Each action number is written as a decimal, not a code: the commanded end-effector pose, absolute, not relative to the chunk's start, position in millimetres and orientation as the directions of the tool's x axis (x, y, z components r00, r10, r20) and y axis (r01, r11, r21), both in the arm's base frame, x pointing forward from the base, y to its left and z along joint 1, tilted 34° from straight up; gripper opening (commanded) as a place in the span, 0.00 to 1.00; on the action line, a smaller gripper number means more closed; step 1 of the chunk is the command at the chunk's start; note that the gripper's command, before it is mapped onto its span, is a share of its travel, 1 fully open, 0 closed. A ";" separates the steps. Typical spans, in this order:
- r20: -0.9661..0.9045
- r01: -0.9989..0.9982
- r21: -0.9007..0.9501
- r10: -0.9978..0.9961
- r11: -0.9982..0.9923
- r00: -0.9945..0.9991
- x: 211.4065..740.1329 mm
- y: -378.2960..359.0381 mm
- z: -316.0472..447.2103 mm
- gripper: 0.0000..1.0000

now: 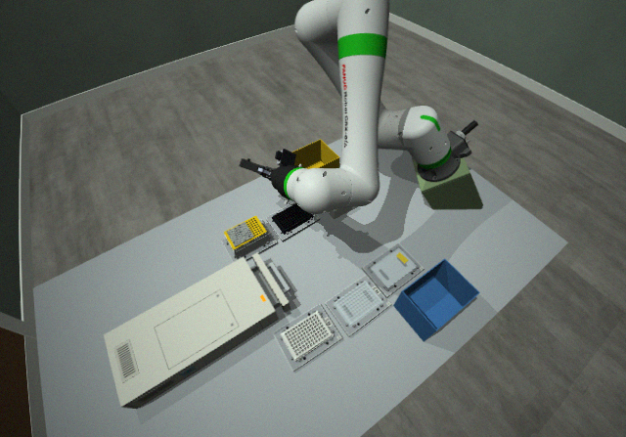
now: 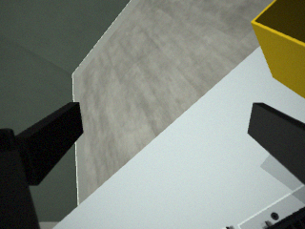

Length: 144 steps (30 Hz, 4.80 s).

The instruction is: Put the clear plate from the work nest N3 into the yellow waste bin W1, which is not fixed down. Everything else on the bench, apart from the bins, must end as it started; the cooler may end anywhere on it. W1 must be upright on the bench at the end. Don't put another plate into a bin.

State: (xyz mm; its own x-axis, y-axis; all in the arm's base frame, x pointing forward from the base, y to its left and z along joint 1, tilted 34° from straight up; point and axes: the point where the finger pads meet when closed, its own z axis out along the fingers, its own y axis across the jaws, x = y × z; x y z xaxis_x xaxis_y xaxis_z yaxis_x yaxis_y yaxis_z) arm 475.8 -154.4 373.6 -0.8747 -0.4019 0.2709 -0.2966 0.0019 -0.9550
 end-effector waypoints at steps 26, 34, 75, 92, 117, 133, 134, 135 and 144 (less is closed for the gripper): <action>0.495 -0.538 -0.842 -0.476 -0.054 -0.727 468.4 -119.6 371.9 0.10; 0.595 -0.645 -0.758 -0.514 -0.102 -0.618 463.9 -101.4 368.6 0.10; 0.812 -0.780 -0.108 -0.507 -0.616 0.288 423.8 10.3 336.5 0.10; 0.730 -0.564 0.106 -0.321 -0.819 0.603 399.4 55.0 322.4 0.10; 0.511 -0.022 0.301 0.141 -0.953 0.848 348.9 122.2 303.2 0.10; 0.467 0.090 0.317 0.237 -0.944 0.852 338.7 133.0 300.4 0.10; 0.467 0.090 0.317 0.237 -0.944 0.852 338.7 133.0 300.4 0.10; 0.467 0.090 0.317 0.237 -0.944 0.852 338.7 133.0 300.4 0.10; 0.464 0.098 0.321 0.247 -0.942 0.851 343.9 145.6 292.0 0.70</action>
